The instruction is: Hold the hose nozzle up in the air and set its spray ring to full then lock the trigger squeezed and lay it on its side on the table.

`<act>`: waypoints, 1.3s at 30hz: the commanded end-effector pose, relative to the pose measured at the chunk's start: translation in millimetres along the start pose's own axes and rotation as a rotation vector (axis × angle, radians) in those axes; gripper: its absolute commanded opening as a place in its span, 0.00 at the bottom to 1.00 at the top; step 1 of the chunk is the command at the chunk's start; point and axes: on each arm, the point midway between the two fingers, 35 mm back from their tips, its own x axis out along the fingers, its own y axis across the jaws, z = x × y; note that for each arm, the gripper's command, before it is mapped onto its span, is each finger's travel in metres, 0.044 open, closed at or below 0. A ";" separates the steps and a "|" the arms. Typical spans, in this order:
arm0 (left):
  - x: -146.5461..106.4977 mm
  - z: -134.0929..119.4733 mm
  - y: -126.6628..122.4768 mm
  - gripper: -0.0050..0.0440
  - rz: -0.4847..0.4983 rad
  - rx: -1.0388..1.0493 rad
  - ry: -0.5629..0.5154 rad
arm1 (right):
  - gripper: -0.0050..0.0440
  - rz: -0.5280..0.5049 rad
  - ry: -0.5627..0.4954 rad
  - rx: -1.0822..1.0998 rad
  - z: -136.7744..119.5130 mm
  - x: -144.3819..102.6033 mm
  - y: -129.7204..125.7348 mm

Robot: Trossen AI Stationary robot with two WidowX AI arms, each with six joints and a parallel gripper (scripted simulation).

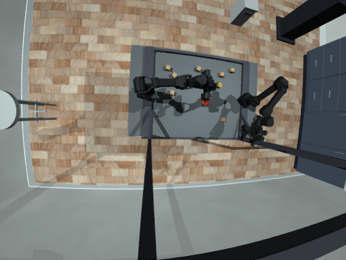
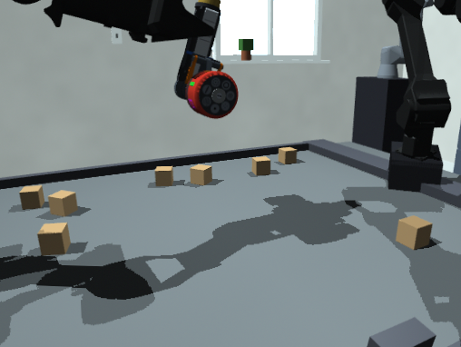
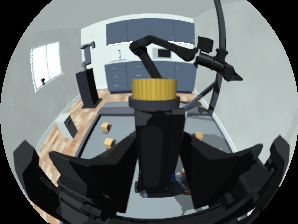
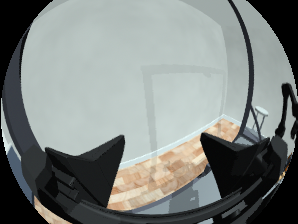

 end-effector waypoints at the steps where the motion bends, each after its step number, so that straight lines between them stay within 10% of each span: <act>1: -6.5 22.4 -1.9 0.45 -0.003 0.010 -0.058 | 0.94 -0.003 -0.022 0.000 8.5 -1.1 -0.3; 20: -6.5 22.4 -1.9 0.45 -0.003 0.010 -0.058 | 0.94 -0.061 -0.001 -0.072 5.2 0.7 -17.1; 39: -6.5 22.4 -1.9 0.45 -0.003 0.010 -0.058 | 0.94 -0.382 0.246 -0.566 -15.0 -10.0 -130.2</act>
